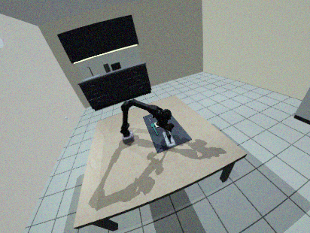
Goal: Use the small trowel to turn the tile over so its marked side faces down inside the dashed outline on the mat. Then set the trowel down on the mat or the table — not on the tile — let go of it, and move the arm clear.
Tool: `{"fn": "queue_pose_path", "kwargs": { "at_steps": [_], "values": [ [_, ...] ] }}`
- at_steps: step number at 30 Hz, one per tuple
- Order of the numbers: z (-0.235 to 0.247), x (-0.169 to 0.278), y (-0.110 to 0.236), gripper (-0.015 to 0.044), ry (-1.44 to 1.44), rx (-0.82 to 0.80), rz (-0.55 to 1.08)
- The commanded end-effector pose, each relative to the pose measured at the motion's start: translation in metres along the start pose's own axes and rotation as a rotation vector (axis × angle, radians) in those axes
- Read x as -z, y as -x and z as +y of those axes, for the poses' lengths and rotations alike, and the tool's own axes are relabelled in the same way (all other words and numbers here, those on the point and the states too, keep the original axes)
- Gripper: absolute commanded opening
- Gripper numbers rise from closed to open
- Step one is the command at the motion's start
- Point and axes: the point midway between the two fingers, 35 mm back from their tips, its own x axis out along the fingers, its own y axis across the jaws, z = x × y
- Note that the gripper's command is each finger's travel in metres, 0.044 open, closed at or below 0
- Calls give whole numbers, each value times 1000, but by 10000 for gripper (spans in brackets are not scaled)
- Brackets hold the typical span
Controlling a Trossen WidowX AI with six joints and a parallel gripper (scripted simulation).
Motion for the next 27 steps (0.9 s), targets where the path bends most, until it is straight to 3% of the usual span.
{"fn": "queue_pose_path", "kwargs": {
  "at_steps": [1, 27],
  "values": [
    [1, 1, 0, 300, -128, 16, -36],
    [12, 25, -8, 300, -946, 53, -229]
  ]
}}
